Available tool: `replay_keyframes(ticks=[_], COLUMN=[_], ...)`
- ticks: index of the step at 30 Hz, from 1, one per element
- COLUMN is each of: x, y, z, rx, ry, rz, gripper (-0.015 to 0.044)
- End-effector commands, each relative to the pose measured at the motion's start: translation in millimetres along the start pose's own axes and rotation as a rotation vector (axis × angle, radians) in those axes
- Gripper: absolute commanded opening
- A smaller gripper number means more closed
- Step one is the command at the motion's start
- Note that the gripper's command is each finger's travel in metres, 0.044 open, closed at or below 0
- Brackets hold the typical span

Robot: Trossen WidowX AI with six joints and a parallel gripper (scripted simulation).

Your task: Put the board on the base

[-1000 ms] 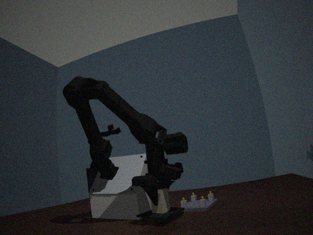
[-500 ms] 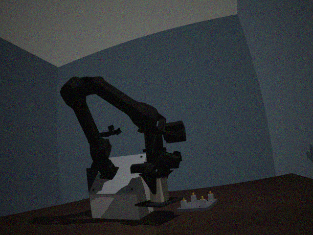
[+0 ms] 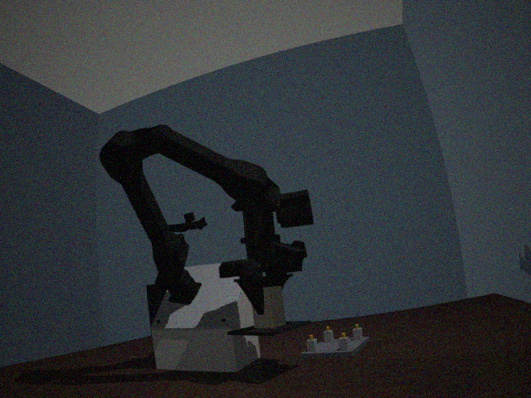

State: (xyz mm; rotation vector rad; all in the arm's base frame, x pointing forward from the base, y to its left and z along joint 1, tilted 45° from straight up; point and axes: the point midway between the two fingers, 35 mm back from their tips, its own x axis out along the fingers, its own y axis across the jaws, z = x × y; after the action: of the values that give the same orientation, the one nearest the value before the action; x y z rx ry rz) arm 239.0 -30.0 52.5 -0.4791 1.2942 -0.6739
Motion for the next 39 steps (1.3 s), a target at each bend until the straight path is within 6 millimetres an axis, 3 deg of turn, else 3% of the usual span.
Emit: replay_keyframes(ticks=[1, 39], x=[-3, -11], y=[8, 91], z=[6, 37], rx=[-0.002, -0.051], ry=[-0.003, -0.004], rz=[0.009, 0.023], gripper=[0.0000, 0.0000])
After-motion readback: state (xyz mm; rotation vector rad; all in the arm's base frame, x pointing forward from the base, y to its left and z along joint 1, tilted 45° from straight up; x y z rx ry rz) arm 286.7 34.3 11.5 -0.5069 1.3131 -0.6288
